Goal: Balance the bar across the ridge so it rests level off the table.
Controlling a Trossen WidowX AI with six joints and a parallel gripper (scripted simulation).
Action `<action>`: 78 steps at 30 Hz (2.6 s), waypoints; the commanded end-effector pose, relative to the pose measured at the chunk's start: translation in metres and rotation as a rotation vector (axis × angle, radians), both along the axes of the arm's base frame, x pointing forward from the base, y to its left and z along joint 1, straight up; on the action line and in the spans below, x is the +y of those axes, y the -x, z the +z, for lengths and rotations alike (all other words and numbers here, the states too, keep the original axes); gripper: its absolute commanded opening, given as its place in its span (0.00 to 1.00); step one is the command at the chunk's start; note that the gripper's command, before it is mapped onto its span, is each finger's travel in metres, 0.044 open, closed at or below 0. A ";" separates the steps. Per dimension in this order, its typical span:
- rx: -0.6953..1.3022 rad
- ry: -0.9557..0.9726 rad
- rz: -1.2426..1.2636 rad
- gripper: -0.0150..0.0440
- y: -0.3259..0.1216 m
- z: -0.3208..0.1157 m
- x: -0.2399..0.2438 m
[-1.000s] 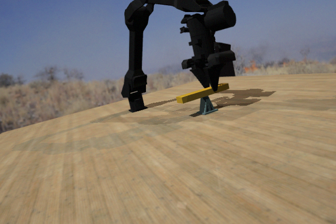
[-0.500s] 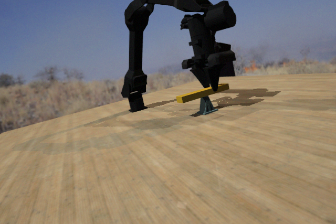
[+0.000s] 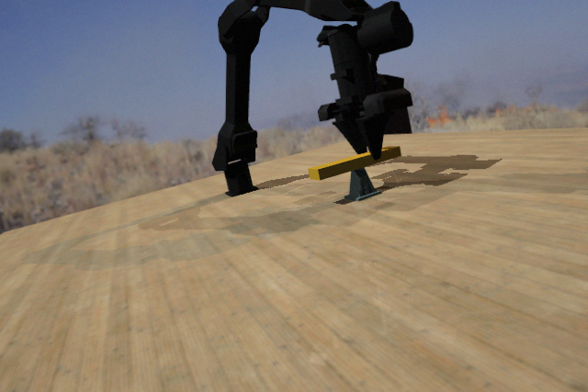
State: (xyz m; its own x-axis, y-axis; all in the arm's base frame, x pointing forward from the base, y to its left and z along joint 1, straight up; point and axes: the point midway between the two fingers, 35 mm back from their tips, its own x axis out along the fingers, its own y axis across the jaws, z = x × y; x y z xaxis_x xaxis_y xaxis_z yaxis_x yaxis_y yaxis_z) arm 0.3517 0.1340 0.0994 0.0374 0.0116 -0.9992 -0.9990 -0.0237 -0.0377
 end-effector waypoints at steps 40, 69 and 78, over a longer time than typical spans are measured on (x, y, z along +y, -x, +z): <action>0.001 0.000 0.000 0.54 0.000 0.000 0.000; 0.001 0.000 0.000 0.57 0.000 0.000 0.000; 0.001 0.000 0.000 0.66 0.000 0.000 0.000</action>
